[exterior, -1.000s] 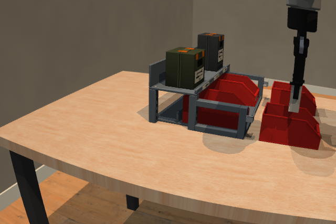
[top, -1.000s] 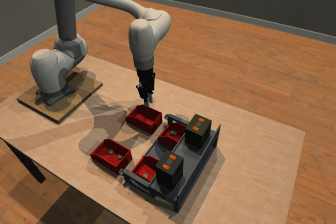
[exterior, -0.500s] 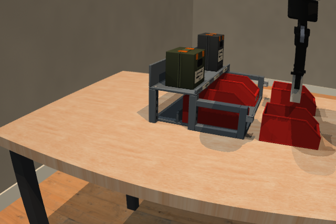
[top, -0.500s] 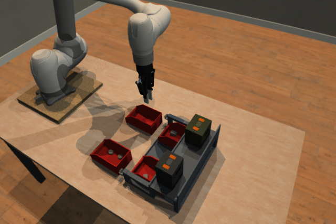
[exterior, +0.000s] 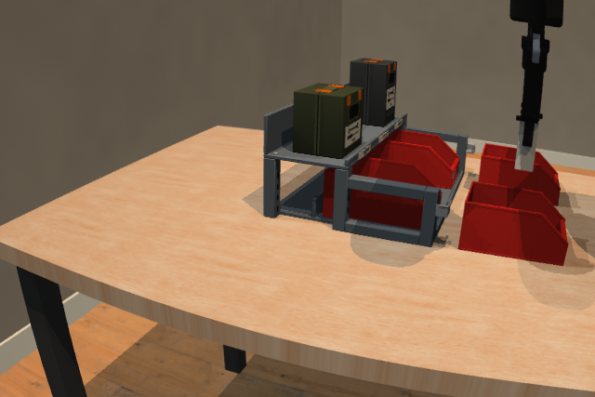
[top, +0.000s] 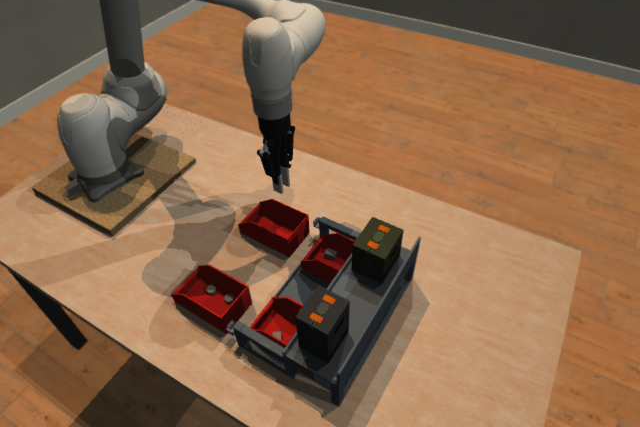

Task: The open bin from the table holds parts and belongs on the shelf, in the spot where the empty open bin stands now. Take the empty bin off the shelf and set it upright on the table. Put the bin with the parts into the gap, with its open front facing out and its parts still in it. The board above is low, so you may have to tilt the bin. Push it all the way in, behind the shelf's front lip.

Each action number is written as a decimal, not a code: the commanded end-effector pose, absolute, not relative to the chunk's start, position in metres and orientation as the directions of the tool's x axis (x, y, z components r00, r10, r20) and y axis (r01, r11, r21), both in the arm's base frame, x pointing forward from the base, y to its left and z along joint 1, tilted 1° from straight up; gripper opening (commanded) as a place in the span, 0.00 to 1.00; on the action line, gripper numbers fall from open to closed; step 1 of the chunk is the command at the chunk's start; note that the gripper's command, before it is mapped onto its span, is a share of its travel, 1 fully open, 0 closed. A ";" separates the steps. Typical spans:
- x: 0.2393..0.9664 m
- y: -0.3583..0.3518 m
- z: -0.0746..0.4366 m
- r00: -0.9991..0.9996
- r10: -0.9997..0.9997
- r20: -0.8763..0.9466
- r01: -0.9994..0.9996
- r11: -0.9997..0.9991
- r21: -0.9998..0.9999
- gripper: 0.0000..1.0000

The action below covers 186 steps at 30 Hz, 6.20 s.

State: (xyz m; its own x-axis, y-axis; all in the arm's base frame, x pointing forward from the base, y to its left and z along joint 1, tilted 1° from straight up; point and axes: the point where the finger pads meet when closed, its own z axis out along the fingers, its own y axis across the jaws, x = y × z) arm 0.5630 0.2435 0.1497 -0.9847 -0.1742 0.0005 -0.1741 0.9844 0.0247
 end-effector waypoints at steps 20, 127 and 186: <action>0.563 0.243 0.155 -0.985 -0.174 0.000 -0.174 0.984 0.025 0.24; 0.608 -0.017 0.144 -0.985 -0.175 0.000 -0.174 0.984 0.025 0.24; 0.609 -0.015 0.092 -0.985 -0.175 0.000 -0.174 0.984 0.025 0.24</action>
State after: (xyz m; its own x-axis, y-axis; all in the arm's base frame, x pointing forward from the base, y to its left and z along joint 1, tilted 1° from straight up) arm 0.6088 -0.0151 0.0918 -0.9847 -0.1745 0.0006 -0.1745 0.9844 0.0247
